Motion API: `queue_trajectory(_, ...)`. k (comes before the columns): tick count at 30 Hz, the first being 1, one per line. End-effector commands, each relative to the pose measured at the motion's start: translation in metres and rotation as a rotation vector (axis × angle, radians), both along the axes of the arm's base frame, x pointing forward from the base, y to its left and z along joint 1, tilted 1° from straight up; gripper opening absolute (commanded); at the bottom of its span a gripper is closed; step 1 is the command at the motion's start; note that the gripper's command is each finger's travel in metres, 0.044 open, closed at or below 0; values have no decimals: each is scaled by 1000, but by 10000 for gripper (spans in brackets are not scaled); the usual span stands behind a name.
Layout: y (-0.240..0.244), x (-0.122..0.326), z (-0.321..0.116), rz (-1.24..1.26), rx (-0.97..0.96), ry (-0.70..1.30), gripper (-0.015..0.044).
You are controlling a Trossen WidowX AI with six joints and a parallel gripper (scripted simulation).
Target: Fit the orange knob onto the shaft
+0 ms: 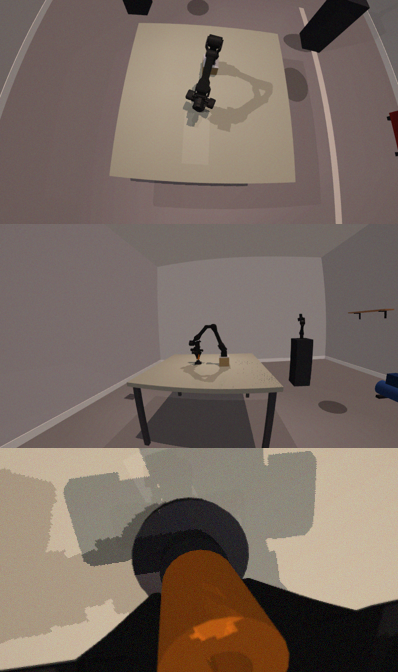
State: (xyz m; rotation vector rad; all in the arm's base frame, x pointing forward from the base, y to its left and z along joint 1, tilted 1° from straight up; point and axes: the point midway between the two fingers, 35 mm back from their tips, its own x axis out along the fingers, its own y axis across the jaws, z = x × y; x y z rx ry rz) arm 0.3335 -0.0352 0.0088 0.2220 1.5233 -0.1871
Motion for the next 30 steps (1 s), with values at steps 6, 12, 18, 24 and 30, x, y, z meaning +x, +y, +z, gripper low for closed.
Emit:
queue_trajectory(6,1,2,0,-3,1,-2,0)
queue_trajectory(12,0,2,4,-3,1,-2,0)
queue_trajectory(18,0,3,5,-89,4,-1,0)
queue_trajectory(24,-1,4,4,-212,10,1,0)
queue_trajectory(30,0,2,2,-212,10,1,0)
